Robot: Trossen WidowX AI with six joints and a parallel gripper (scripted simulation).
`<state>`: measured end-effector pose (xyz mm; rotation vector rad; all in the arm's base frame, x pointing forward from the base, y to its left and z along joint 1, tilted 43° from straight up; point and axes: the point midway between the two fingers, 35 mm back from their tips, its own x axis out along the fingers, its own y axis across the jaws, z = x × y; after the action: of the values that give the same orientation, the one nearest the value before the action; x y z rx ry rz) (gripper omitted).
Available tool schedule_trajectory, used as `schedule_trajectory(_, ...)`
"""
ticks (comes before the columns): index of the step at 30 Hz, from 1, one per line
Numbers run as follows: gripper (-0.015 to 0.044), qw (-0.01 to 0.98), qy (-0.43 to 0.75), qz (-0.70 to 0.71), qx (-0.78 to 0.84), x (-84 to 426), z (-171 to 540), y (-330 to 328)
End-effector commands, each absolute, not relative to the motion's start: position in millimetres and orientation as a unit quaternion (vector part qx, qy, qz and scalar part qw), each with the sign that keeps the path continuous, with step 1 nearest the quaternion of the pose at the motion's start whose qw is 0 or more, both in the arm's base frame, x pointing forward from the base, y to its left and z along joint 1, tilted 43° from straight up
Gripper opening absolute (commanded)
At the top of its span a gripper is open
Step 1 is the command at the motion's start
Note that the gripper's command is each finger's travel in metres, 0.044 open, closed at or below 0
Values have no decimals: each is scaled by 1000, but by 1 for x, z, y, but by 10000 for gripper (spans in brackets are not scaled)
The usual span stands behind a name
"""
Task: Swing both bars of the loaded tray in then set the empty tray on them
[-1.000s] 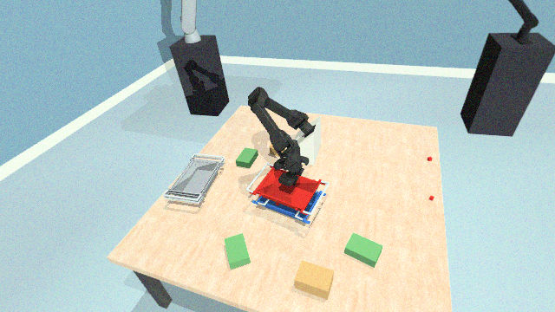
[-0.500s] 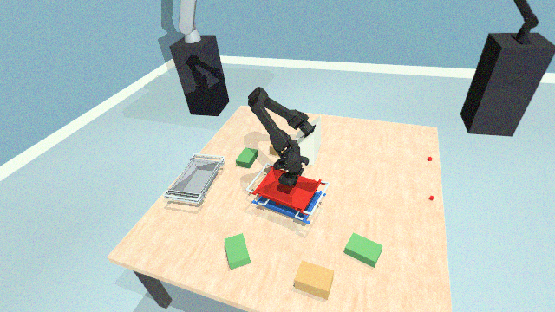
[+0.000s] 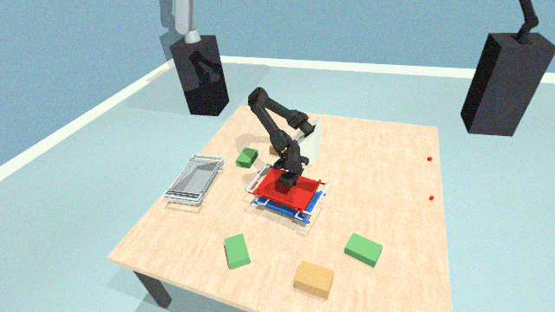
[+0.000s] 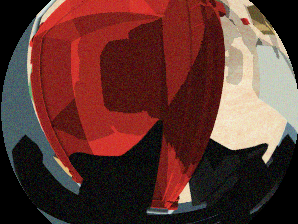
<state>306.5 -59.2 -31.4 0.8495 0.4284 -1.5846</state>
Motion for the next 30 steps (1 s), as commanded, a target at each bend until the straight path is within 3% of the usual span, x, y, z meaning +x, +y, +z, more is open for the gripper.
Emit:
schedule_trajectory(1, 29, 595, 195, -692, 359, 299, -36, -63)
schedule_trajectory(30, 440, 595, 192, -692, 360, 300, -36, -63)
